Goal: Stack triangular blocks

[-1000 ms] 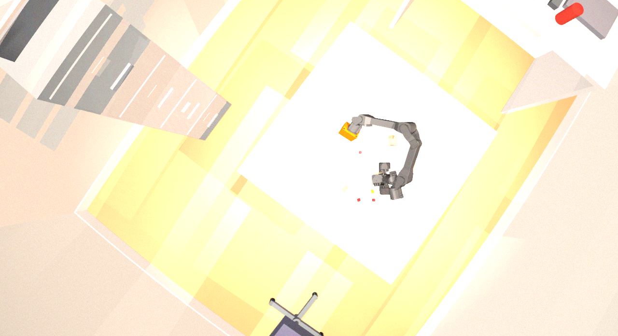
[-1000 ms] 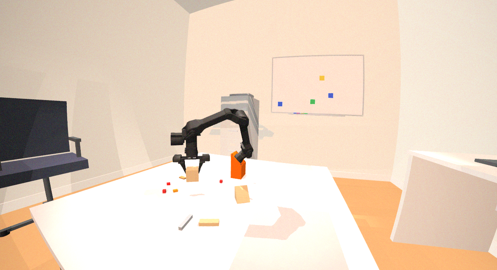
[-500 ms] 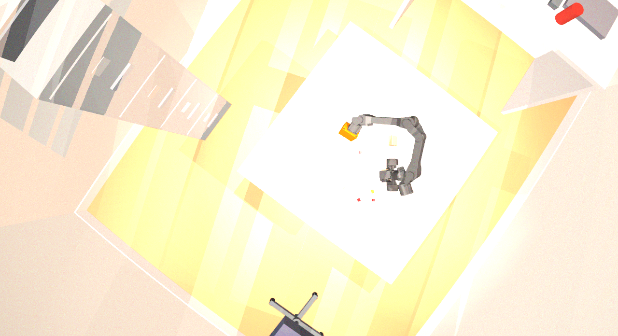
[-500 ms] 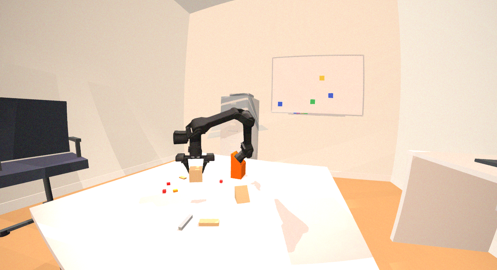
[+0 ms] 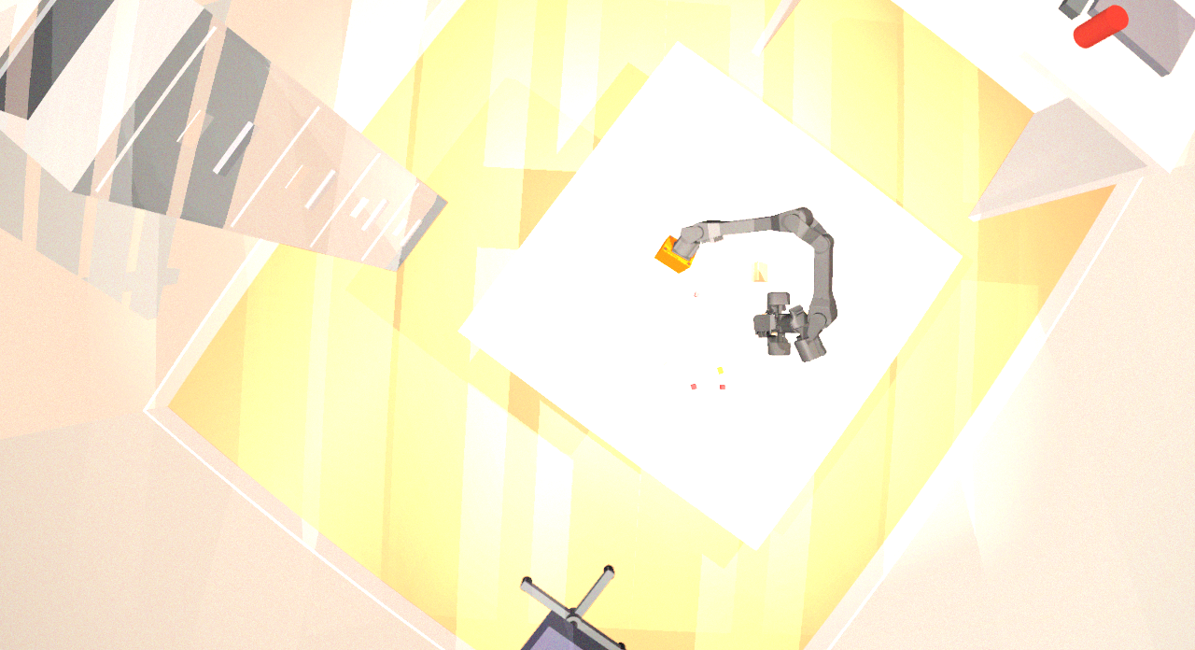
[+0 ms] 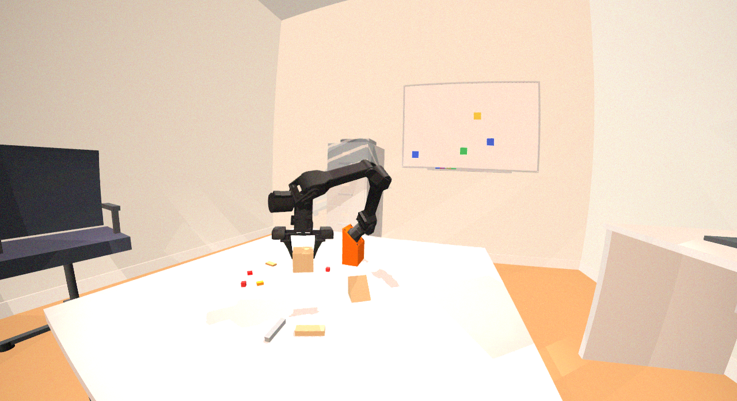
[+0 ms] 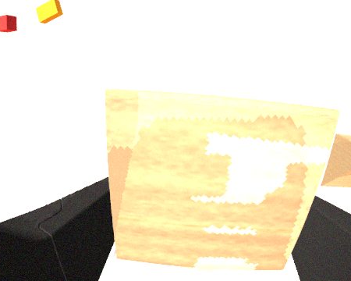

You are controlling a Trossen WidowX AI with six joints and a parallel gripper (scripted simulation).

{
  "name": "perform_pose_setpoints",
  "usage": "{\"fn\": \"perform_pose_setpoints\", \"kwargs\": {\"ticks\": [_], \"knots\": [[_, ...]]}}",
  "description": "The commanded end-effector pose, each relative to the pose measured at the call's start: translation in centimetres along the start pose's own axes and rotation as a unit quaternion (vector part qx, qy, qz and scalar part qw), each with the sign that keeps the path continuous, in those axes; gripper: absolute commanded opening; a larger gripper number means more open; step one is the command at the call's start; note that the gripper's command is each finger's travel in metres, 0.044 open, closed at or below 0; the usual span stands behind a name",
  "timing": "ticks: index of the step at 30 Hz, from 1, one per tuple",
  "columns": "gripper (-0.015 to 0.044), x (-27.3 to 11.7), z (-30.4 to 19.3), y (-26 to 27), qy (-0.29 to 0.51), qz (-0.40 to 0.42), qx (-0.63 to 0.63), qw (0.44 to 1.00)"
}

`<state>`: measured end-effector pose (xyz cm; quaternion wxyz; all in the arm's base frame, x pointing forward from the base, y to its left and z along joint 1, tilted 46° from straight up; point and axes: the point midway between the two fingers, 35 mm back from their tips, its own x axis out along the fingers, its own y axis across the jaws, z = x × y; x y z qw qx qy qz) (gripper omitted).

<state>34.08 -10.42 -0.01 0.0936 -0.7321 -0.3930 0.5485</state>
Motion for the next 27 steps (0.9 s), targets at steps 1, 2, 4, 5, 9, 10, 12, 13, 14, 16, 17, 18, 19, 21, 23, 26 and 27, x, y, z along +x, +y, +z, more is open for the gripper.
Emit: {"fn": "perform_pose_setpoints", "kwargs": {"ticks": [1, 2, 4, 5, 9, 10, 12, 13, 14, 16, 17, 18, 19, 21, 23, 26, 27], "knots": [[0.0, -0.6, -1.6, -1.7, 0.002, 0.001, 0.002, 1.0], [0.0, -0.7, -1.9, -2.0, 0.002, 0.001, 0.002, 1.0], [0.0, -0.9, -2.6, -2.7, 0.003, 0.001, 0.002, 1.0], [0.0, -1.0, -2.9, -3.1, 0.003, 0.001, 0.002, 1.0], [0.0, -1.3, -4.0, -4.6, 0.003, 0.001, 0.002, 1.0], [0.0, -1.4, -4.3, -5.0, 0.004, 0.0, 0.002, 1.0], [0.0, -1.6, -4.8, -5.7, 0.004, 0.001, 0.002, 1.0], [0.0, -1.6, -5.0, -6.1, 0.003, 0.001, 0.001, 1.0], [0.0, -1.7, -5.3, -6.5, 0.003, 0.001, 0.001, 1.0], [0.0, -1.8, -5.7, -7.2, 0.003, 0.001, 0.0, 1.0], [0.0, -1.9, -6.0, -7.6, 0.003, 0.001, 0.0, 1.0], [0.0, -2.0, -6.2, -8.0, 0.003, 0.001, -0.001, 1.0], [0.0, -2.0, -6.4, -8.4, 0.003, 0.0, -0.001, 1.0], [0.0, -2.2, -6.8, -9.1, 0.004, 0.0, -0.002, 1.0], [0.0, -2.3, -7.2, -9.9, 0.004, -0.001, -0.005, 1.0], [0.0, -2.5, -7.7, -11.1, 0.005, -0.003, -0.008, 1.0], [0.0, -2.5, -7.9, -11.5, 0.005, -0.003, -0.009, 1.0]]}}
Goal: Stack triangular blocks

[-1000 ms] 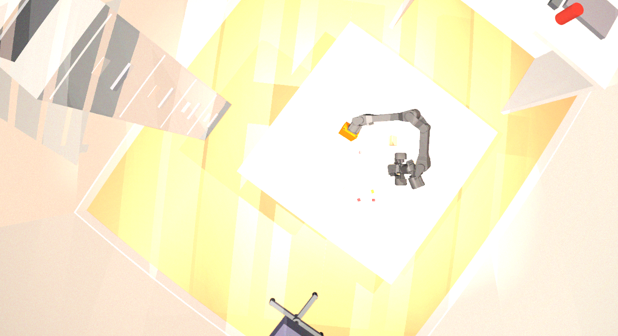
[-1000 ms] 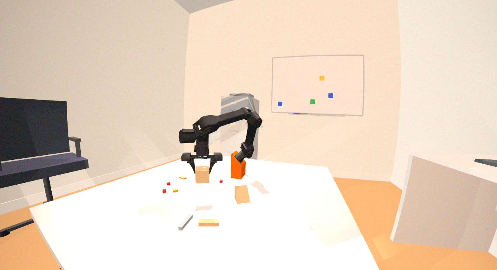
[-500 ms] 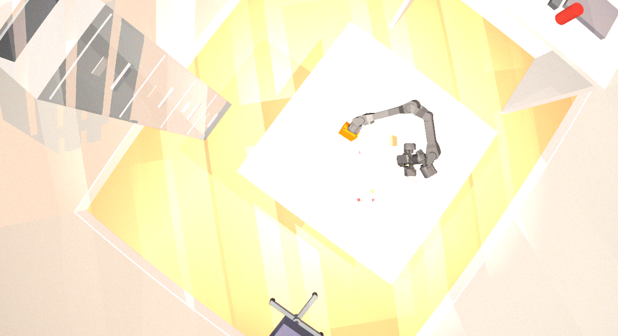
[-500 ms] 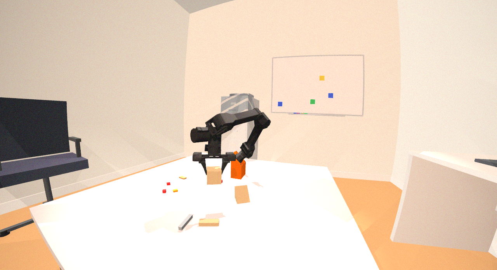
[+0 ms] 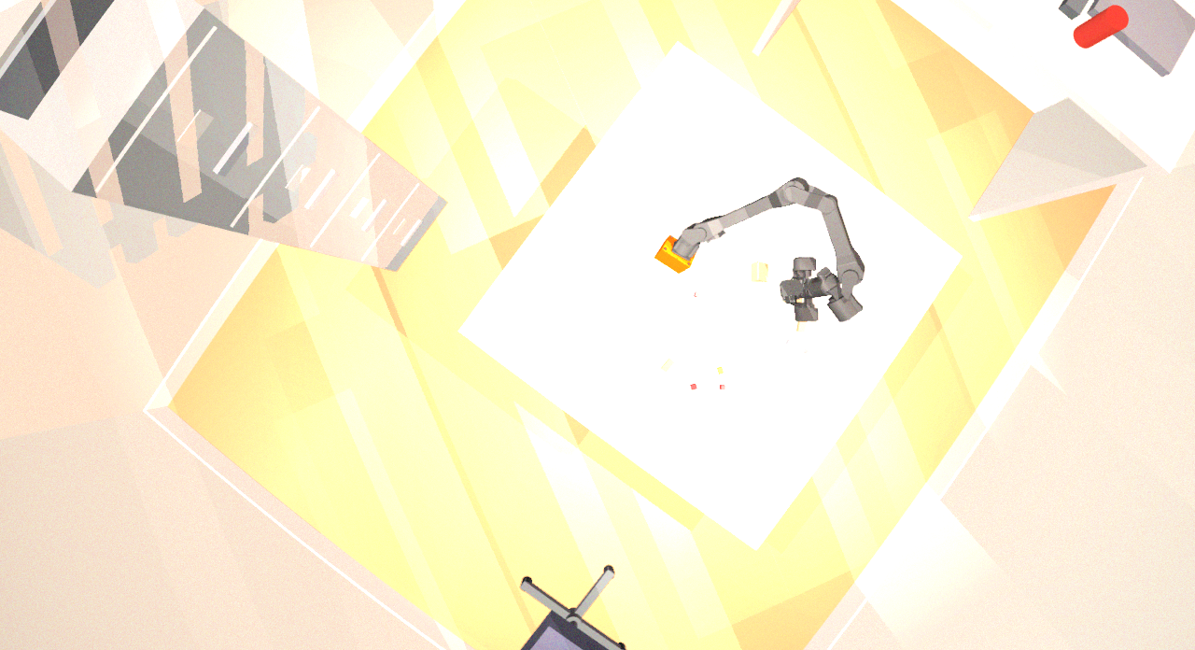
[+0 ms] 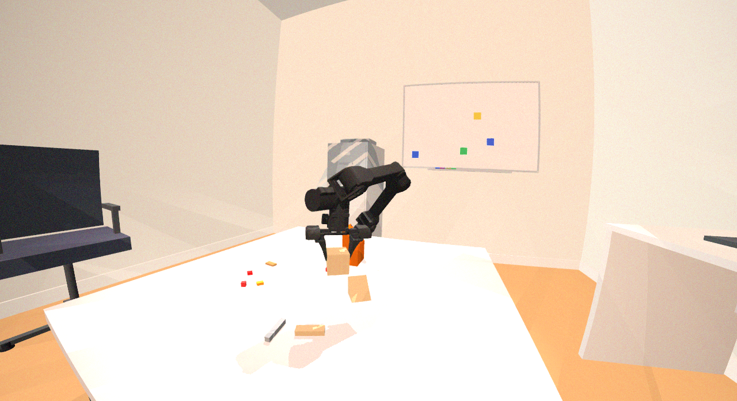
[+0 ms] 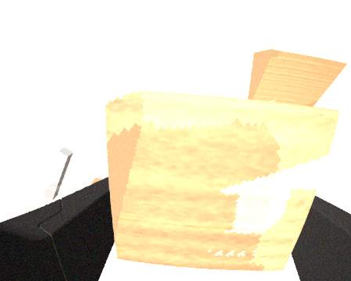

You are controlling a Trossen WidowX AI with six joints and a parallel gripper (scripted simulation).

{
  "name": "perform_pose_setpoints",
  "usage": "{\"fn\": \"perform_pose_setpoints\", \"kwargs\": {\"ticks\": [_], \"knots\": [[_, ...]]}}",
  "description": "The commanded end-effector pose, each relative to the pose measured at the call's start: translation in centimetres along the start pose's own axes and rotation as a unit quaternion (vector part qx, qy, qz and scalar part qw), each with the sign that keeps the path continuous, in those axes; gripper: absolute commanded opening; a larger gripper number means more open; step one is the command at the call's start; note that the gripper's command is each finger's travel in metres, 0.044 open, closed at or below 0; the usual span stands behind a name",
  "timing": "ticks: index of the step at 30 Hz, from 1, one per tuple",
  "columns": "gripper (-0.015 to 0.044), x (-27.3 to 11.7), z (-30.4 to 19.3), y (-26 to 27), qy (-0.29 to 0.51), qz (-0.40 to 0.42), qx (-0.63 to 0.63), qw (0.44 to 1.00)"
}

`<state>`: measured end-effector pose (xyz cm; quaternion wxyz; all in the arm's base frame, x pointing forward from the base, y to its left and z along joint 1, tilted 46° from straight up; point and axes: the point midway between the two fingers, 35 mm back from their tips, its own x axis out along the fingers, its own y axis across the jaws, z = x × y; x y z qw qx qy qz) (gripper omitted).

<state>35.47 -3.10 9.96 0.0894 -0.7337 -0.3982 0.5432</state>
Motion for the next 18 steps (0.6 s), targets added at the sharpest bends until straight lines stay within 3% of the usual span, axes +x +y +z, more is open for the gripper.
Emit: {"fn": "perform_pose_setpoints", "kwargs": {"ticks": [1, 18], "knots": [[0.0, -0.4, -0.9, -1.9, 0.003, -0.002, -0.002, 1.0], [0.0, -1.3, -2.9, -7.6, 0.008, -0.014, 0.008, 1.0]]}}
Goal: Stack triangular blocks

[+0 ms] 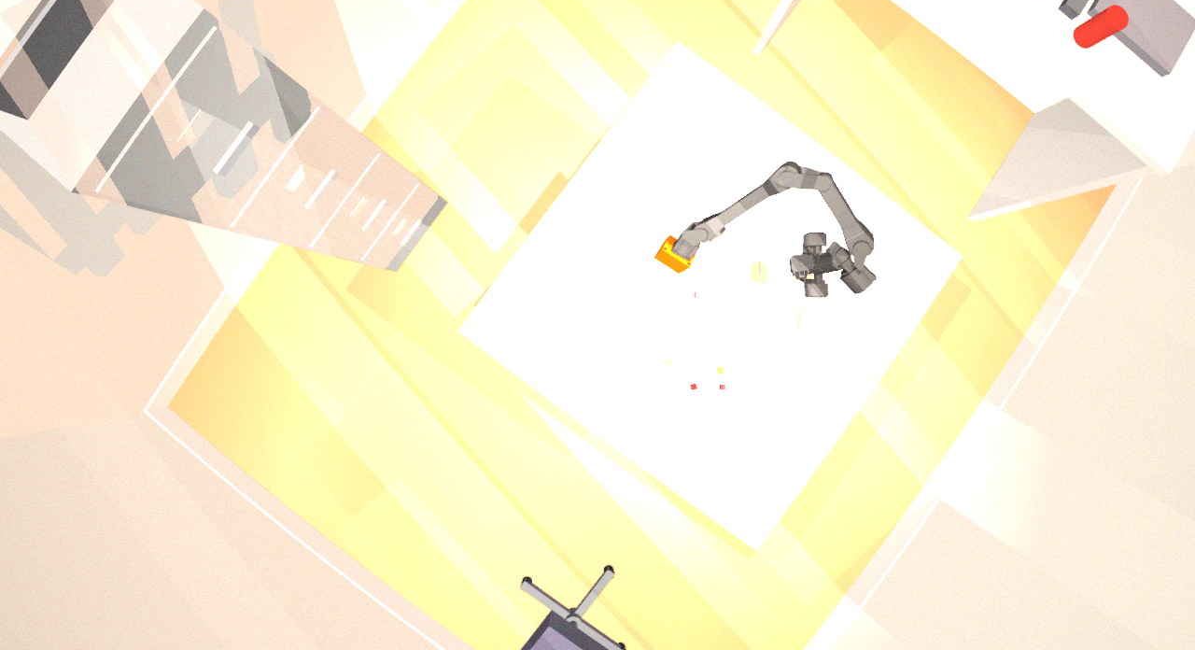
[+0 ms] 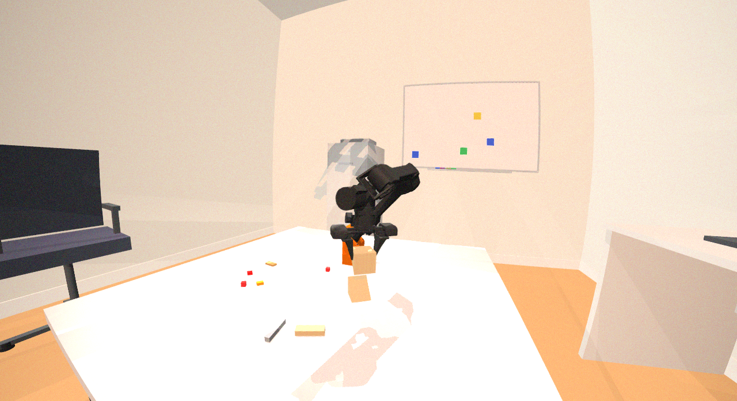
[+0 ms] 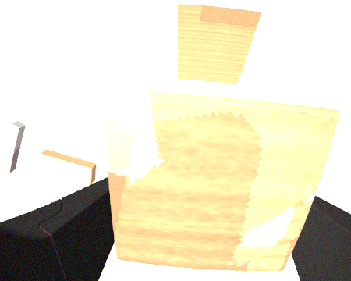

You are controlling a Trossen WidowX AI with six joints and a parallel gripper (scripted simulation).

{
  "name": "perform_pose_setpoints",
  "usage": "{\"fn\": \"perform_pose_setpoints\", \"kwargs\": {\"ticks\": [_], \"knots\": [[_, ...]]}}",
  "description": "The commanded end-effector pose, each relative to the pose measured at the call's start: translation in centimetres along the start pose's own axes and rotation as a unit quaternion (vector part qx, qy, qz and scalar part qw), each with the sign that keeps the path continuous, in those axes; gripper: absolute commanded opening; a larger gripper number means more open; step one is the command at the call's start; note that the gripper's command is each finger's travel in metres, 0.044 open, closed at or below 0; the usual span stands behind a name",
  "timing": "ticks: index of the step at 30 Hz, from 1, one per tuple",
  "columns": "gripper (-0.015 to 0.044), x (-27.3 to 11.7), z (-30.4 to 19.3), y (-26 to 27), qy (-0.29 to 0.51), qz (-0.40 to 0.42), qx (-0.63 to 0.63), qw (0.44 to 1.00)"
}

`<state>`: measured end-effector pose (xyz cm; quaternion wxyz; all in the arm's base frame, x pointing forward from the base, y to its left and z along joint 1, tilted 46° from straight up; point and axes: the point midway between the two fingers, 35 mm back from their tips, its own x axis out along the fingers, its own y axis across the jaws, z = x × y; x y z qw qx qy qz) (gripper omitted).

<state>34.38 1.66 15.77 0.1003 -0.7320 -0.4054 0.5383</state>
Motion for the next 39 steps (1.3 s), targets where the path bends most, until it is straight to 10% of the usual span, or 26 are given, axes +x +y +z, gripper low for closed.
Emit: {"fn": "perform_pose_setpoints", "kwargs": {"ticks": [1, 39], "knots": [[0.0, -0.1, -0.1, -0.6, 0.002, -0.002, 0.006, 1.0], [0.0, 10.0, 4.0, -0.8, 0.005, -0.004, 0.005, 1.0]]}}
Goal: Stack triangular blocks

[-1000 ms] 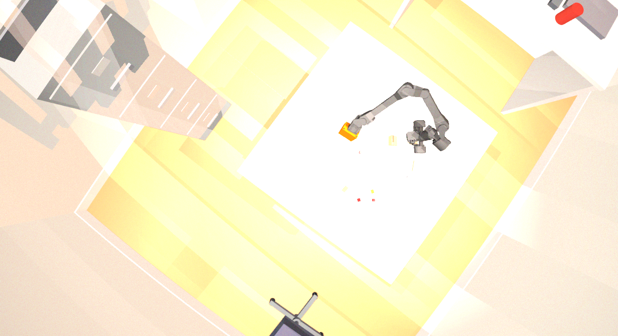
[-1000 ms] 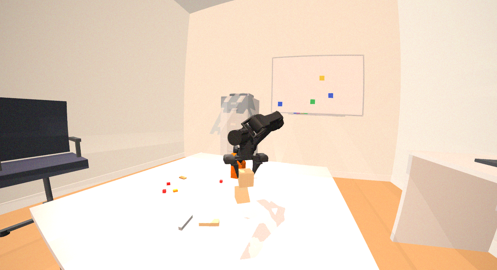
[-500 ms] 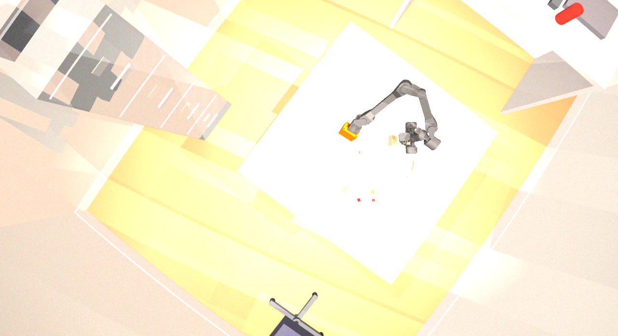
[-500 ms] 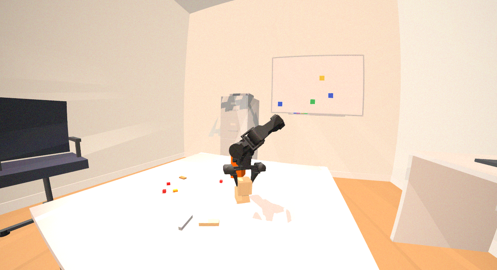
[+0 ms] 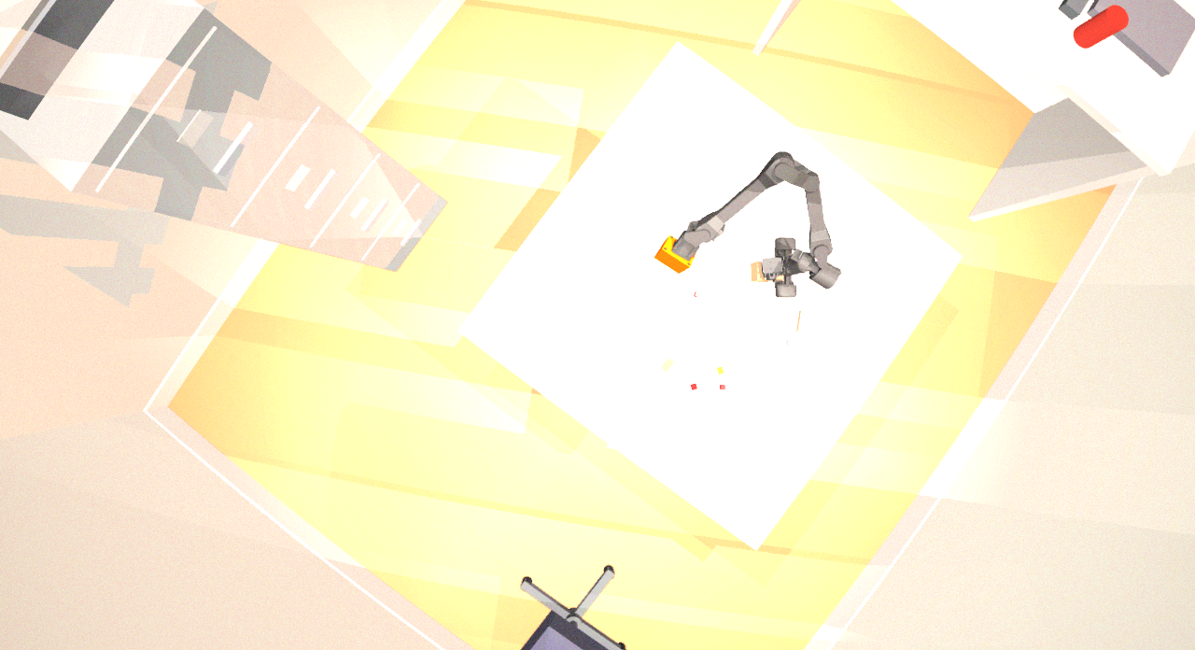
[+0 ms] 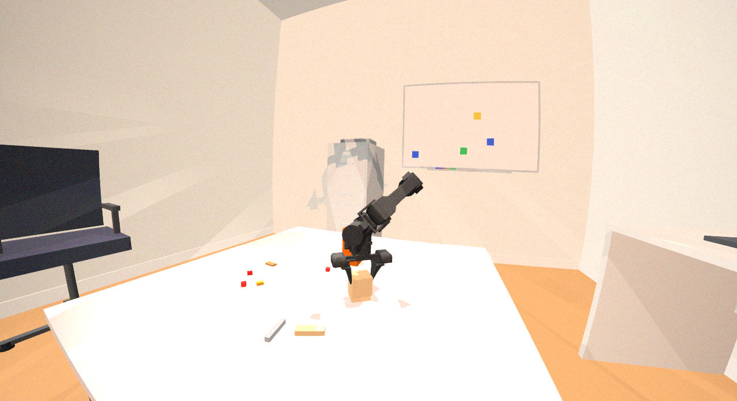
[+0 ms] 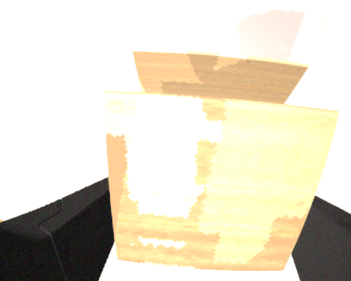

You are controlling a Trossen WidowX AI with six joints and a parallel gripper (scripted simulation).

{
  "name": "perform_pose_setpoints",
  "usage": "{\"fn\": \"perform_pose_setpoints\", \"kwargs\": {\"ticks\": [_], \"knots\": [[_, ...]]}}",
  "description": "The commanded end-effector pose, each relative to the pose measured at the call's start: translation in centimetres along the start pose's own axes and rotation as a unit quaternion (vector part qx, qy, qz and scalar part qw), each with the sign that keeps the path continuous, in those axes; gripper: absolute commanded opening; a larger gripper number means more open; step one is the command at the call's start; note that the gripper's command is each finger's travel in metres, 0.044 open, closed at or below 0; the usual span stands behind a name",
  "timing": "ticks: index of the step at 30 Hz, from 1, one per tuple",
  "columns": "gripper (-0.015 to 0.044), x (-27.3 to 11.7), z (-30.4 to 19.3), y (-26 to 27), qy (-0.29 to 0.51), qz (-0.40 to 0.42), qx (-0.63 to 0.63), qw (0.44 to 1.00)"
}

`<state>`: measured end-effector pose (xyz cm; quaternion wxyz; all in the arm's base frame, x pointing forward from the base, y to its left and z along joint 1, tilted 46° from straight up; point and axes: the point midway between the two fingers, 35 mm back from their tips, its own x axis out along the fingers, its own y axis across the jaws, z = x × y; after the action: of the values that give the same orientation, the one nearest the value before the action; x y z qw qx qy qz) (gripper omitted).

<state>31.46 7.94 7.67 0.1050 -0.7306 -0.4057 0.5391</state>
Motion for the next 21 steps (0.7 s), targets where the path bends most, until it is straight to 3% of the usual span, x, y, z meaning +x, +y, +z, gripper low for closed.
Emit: {"fn": "perform_pose_setpoints", "kwargs": {"ticks": [1, 21], "knots": [[0.0, 0.14, 0.01, -0.05, 0.004, -0.001, 0.001, 1.0], [0.0, 0.14, 0.08, -0.08, 0.006, -0.001, 0.004, 1.0]]}}
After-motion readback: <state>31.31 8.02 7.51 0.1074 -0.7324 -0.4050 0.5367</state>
